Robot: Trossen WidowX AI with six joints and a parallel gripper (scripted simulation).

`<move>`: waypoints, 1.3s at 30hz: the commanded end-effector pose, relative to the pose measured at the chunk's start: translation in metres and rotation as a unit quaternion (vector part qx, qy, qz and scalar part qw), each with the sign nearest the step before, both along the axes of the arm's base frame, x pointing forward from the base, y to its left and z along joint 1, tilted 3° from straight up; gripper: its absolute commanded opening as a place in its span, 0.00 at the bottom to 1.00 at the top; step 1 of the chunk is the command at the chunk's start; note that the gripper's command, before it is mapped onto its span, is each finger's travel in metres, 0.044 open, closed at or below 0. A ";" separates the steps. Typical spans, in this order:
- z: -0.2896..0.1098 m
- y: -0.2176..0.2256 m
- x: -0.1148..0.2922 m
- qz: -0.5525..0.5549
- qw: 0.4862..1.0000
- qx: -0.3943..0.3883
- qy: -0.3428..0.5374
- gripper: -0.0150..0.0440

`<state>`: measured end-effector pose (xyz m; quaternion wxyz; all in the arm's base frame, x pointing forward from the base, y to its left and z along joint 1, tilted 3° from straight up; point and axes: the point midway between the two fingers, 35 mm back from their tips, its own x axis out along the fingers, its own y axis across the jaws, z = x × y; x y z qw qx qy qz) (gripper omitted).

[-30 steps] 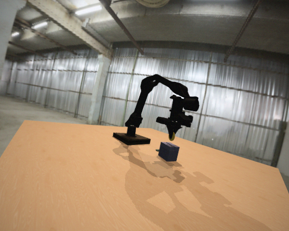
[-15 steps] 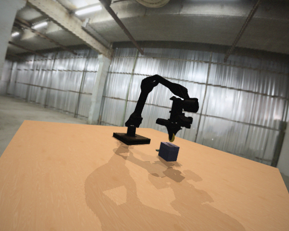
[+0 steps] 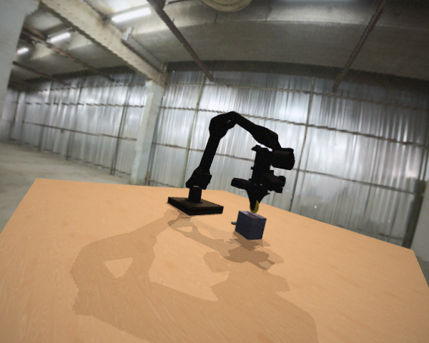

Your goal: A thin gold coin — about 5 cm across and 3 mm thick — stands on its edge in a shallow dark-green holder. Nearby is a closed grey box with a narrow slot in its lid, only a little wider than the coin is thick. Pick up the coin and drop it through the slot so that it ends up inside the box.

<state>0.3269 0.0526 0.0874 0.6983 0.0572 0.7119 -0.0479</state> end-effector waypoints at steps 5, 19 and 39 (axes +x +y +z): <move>-0.002 0.000 0.000 0.000 1.000 0.000 0.000 0.30; -0.002 0.000 0.000 0.000 1.000 0.000 0.000 0.53; 0.058 -0.001 -0.003 0.000 1.000 0.000 0.004 1.00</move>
